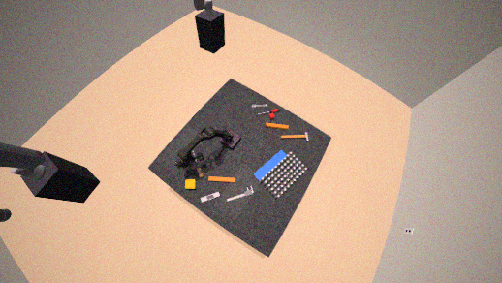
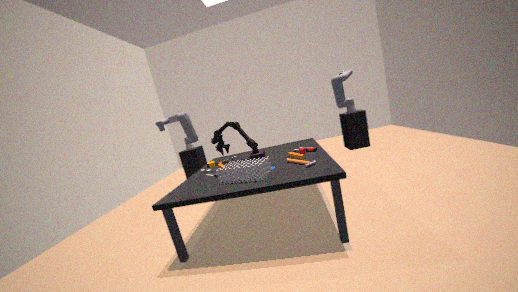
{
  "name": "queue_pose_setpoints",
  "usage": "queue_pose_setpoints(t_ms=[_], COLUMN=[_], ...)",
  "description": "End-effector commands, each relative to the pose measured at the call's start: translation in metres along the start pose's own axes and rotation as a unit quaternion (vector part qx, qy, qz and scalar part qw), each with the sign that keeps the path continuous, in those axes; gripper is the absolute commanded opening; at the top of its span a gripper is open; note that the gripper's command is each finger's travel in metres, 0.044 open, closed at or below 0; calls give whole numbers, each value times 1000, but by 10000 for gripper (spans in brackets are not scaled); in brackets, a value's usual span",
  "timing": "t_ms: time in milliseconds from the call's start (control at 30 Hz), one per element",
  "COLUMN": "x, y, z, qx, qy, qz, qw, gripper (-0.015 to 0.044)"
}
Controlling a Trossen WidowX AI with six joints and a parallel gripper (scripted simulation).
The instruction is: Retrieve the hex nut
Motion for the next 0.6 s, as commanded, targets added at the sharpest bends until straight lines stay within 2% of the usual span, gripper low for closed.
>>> queue_pose_setpoints(t_ms=[0, 567], x=[-1, -1], y=[2, 2], z=[1, 1], qx=[1, 1], qy=[2, 2], qz=[-9, -9], qw=[1000, 1000], gripper=[440, 440])
Point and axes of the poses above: the point midway between the two fingers, 35 mm back from their tips, its own x axis back along the fingers, its own y axis across the jaws, z = x × y, the point moved 1 cm from there along x, back along the fingers, and after that the axes turned 4 degrees about x, right-handed, at the moved point
